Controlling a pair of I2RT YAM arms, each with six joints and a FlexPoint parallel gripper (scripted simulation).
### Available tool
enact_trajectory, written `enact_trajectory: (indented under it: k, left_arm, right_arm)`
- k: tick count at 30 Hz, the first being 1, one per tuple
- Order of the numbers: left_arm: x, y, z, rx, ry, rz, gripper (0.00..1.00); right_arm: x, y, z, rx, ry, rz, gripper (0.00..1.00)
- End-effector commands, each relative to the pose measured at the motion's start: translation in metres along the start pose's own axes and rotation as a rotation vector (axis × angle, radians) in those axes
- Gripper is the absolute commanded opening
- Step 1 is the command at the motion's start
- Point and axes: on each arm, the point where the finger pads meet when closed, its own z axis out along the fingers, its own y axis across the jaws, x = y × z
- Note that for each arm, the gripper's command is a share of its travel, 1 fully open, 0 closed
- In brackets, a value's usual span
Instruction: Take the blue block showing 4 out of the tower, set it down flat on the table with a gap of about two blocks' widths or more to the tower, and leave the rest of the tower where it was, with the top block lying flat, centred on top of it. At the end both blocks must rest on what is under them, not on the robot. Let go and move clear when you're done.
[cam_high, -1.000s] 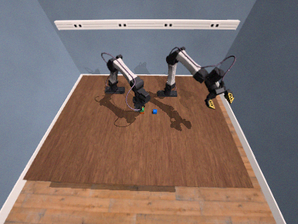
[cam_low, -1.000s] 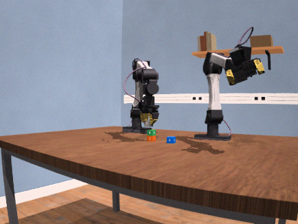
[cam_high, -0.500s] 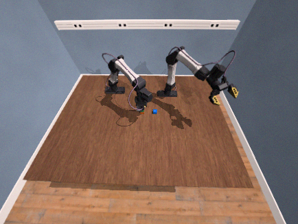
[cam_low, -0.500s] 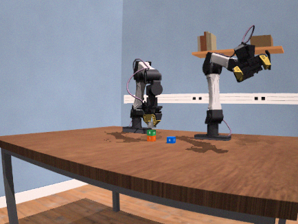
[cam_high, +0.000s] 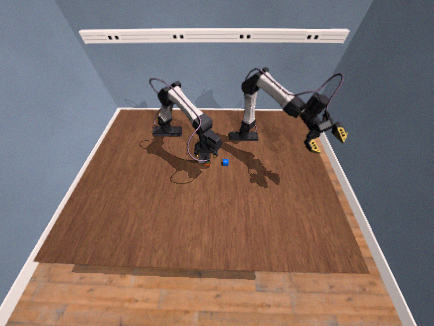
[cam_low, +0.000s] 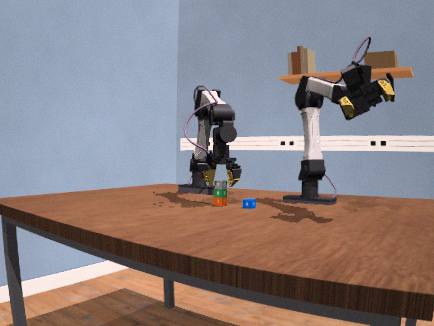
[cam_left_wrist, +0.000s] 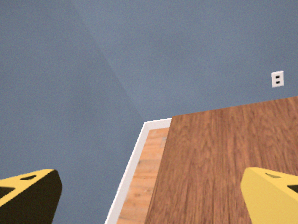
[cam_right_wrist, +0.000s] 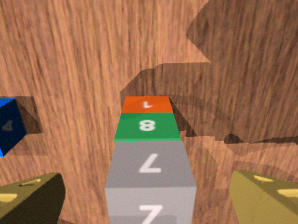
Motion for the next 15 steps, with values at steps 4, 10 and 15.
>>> enact_trajectory:
  k: [4, 10, 15]
  left_arm:
    - [0.007, -0.001, 0.001, 0.002, 0.017, -0.011, 1.0]
    - [0.006, 0.0, 0.0, 0.001, 0.014, -0.01, 1.0]
    - [0.006, 0.0, 0.0, 0.001, 0.014, -0.01, 1.0]
  right_arm:
    - [-0.006, -0.001, 0.0, -0.009, -0.019, 0.016, 1.0]
    - [-0.006, 0.0, -0.041, -0.032, -0.036, 0.014, 1.0]
    - [-0.004, 0.0, -0.067, -0.03, -0.035, 0.013, 1.0]
